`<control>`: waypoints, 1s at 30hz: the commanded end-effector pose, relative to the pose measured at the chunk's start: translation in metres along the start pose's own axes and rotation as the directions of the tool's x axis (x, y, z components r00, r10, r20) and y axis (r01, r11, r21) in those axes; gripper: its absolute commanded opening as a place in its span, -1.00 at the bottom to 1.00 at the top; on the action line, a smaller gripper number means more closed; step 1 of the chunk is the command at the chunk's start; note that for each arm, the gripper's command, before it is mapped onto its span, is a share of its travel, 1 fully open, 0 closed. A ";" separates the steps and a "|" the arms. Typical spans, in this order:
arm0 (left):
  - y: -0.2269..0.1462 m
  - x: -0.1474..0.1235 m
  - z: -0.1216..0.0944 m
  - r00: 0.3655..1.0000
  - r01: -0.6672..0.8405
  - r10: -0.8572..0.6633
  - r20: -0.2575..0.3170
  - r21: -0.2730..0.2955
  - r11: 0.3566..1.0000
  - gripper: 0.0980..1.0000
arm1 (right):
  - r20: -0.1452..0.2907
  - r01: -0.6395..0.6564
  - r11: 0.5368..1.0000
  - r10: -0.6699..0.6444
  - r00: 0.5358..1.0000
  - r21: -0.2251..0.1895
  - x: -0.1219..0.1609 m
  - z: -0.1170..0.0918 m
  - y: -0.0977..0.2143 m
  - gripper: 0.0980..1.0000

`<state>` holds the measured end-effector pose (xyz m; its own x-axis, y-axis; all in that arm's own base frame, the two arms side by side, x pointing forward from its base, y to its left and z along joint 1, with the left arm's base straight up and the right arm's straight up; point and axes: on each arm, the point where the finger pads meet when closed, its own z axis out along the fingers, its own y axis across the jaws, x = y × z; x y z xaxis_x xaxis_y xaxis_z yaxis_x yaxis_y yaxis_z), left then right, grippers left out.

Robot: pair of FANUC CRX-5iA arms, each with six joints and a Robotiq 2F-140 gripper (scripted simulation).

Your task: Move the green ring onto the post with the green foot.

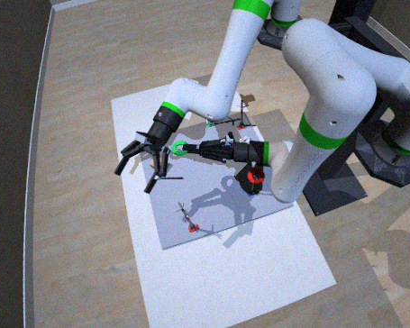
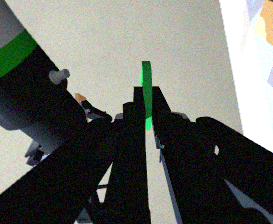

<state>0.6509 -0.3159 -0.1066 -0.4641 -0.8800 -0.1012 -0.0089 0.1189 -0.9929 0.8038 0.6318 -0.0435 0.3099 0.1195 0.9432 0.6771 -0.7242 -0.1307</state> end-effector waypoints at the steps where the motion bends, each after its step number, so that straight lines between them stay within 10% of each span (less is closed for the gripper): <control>1: -0.009 0.025 0.000 0.999 -0.001 0.001 -0.035 0.014 1.000 -1.00 | -0.003 0.001 1.000 -0.001 1.000 0.001 0.003 0.000 0.000 1.00; 30: -0.041 0.204 -0.025 0.957 0.017 0.012 -0.289 0.096 0.995 -1.00 | -0.003 0.001 1.000 -0.001 1.000 0.001 0.003 0.000 0.000 1.00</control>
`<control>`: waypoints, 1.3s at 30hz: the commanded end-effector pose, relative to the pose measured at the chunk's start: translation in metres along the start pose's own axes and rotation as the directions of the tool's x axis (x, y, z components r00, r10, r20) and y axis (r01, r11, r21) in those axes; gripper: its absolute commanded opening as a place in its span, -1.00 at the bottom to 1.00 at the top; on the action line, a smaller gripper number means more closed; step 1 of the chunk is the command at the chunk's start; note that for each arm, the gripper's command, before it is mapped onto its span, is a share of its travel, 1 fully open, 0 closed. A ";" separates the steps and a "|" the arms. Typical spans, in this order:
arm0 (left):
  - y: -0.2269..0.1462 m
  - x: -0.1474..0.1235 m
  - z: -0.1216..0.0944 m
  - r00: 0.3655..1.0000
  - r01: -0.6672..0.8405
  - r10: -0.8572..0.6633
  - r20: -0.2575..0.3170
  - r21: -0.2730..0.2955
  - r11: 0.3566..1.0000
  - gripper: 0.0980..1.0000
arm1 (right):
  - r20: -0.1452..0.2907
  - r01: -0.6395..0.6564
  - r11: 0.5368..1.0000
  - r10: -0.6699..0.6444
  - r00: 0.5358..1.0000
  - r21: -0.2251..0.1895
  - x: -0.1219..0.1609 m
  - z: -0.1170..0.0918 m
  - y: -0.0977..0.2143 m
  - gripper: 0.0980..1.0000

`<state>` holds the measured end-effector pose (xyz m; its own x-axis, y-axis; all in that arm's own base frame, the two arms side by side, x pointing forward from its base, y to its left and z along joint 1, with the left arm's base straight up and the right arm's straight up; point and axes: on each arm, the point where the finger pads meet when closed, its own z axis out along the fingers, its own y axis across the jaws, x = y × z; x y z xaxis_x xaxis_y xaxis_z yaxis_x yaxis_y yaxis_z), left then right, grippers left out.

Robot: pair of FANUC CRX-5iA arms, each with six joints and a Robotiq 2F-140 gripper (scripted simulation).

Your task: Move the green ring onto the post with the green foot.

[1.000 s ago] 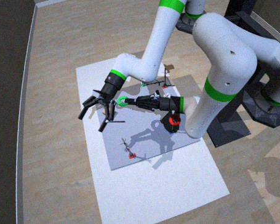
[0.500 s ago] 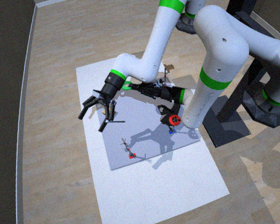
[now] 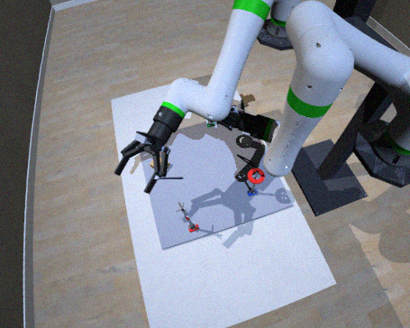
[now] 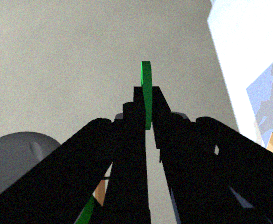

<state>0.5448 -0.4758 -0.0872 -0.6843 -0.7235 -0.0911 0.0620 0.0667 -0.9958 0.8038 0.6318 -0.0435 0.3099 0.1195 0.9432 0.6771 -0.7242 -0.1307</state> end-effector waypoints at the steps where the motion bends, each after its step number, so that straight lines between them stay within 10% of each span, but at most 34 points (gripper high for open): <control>1: -0.004 0.016 0.002 1.000 0.001 0.000 -0.023 0.009 1.000 -1.00 | -0.003 0.001 1.000 -0.001 1.000 0.001 0.003 0.000 0.000 1.00; 25: -0.027 0.168 -0.013 0.971 0.025 -0.006 -0.239 0.075 0.997 -1.00 | -0.003 0.001 1.000 -0.001 1.000 0.001 0.003 0.000 0.000 1.00; 39: 0.039 0.166 -0.015 0.974 0.023 -0.006 -0.226 0.072 0.997 -1.00 | -0.003 0.001 1.000 -0.001 1.000 0.001 0.003 0.000 0.000 1.00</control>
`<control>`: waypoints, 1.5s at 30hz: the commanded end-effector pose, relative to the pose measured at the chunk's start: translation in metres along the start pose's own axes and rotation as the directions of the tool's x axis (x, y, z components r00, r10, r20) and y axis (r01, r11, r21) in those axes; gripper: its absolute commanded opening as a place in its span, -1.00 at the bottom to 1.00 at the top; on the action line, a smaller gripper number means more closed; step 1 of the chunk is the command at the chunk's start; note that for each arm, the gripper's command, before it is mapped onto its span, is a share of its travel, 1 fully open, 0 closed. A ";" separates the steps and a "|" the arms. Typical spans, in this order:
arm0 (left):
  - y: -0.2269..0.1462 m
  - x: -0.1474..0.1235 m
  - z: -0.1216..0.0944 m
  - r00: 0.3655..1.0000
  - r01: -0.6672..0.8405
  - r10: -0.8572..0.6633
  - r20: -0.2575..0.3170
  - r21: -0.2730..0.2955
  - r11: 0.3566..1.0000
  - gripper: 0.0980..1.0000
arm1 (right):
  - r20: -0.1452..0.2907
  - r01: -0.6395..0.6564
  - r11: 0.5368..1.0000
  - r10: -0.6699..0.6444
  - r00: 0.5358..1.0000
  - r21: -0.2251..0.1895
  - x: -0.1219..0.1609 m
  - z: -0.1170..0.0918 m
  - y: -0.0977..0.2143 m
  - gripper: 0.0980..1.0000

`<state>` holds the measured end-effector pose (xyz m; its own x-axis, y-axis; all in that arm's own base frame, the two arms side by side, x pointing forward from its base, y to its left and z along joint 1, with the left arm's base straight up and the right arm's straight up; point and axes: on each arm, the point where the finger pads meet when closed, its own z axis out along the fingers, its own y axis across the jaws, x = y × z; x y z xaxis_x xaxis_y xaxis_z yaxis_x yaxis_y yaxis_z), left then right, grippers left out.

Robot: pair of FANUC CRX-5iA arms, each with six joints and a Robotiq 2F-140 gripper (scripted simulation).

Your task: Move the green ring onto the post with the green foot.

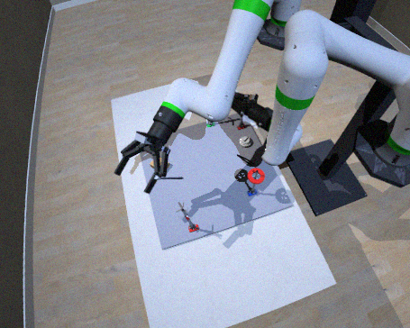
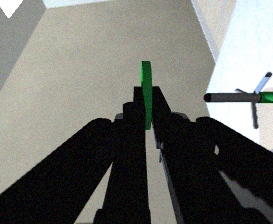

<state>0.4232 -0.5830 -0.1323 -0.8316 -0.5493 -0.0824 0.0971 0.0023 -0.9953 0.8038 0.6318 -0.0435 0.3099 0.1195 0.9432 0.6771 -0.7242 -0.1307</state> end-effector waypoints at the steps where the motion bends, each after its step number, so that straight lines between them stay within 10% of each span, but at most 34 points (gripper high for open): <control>1: 0.011 0.001 -0.001 1.000 0.000 0.000 0.001 0.001 1.000 -1.00 | -0.003 0.001 1.000 -0.001 1.000 0.001 0.003 0.000 0.000 1.00; 45: 0.049 -0.002 -0.003 1.000 -0.001 0.001 0.005 0.002 1.000 -1.00 | -0.003 0.001 1.000 -0.001 1.000 0.001 0.003 0.000 0.000 1.00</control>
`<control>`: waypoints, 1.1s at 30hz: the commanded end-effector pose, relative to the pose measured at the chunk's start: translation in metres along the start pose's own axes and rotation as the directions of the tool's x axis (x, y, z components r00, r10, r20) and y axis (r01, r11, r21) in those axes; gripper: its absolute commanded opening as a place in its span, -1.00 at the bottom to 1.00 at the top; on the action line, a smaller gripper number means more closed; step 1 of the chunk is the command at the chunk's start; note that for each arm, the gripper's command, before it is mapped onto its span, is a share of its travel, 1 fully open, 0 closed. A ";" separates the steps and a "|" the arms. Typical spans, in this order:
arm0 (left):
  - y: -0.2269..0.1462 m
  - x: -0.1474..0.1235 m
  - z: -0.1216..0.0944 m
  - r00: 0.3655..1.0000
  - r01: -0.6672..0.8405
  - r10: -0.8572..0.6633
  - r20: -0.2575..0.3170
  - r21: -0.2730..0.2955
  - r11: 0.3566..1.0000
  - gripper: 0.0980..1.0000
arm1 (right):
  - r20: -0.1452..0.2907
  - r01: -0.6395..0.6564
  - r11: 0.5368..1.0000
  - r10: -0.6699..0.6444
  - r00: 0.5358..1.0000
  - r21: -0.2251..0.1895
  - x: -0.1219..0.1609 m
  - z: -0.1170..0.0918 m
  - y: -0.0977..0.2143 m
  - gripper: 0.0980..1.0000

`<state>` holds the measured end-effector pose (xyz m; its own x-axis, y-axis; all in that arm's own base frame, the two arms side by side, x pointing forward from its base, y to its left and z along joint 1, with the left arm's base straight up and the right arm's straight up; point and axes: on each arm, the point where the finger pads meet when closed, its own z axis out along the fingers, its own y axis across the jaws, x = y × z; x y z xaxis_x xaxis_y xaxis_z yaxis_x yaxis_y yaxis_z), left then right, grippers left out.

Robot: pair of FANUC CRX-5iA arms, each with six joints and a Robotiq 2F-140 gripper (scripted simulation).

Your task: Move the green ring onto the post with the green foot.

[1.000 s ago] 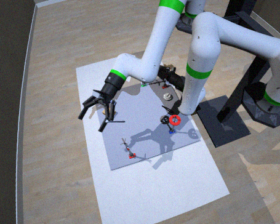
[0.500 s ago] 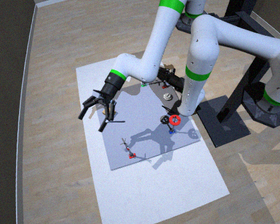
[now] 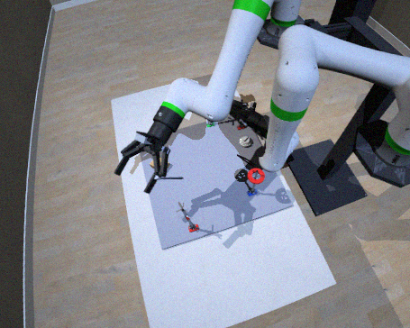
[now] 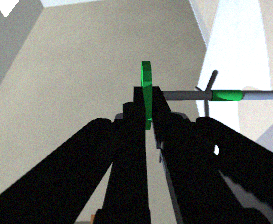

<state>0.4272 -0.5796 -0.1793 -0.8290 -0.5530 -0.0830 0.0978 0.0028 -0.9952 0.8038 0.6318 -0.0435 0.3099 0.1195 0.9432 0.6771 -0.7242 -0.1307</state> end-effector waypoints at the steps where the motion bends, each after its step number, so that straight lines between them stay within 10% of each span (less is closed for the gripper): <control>1: 0.002 0.000 0.001 1.000 0.000 0.000 0.000 0.002 1.000 -1.00 | -0.003 0.001 1.000 -0.001 1.000 0.001 0.003 0.000 0.000 1.00; 33: 0.029 0.000 0.001 1.000 0.000 0.000 0.000 0.002 1.000 -1.00 | -0.003 0.001 1.000 -0.001 1.000 0.001 0.003 0.000 0.000 1.00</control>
<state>0.4299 -0.5796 -0.2066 -0.8290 -0.5530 -0.0833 0.0979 0.0030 -0.9952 0.8038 0.6318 -0.0435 0.3099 0.1195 0.9432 0.6771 -0.7242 -0.1307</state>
